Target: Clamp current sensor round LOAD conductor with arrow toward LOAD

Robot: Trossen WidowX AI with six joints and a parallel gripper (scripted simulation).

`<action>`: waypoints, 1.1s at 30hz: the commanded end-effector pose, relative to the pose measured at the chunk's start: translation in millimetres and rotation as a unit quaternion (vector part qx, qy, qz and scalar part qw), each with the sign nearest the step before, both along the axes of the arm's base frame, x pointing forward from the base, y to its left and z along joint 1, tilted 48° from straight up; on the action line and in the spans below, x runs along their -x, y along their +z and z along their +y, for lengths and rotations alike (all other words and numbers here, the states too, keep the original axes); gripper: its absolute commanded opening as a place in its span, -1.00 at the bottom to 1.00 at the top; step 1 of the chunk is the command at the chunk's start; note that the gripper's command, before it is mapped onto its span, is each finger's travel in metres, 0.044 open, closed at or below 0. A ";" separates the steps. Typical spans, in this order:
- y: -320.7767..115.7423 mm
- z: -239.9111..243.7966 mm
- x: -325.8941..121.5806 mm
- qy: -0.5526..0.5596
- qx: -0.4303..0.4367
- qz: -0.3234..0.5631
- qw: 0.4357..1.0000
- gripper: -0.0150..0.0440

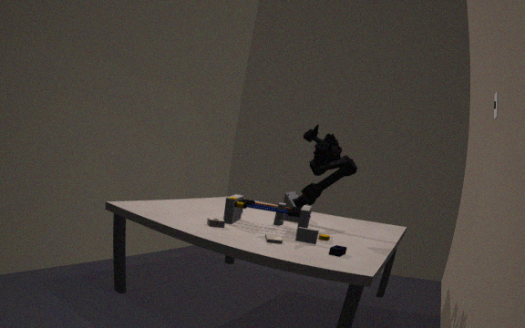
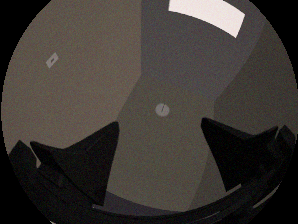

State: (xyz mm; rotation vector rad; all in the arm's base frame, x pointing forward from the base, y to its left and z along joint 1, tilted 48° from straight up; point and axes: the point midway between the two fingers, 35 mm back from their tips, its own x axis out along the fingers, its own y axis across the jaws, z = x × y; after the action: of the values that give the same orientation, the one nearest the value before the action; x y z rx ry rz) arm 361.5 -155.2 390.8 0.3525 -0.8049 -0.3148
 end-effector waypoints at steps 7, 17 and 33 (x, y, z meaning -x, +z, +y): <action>-10.9 62.7 -3.2 0.045 0.048 0.158 0.985 1.00; -52.3 137.4 30.3 0.123 0.143 0.327 0.926 1.00; -67.9 155.2 45.8 0.147 0.174 0.366 0.902 1.00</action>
State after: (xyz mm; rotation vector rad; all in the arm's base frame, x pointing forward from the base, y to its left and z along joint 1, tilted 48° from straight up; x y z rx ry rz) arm 319.5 -3.7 328.5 0.0116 -0.0686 -0.0150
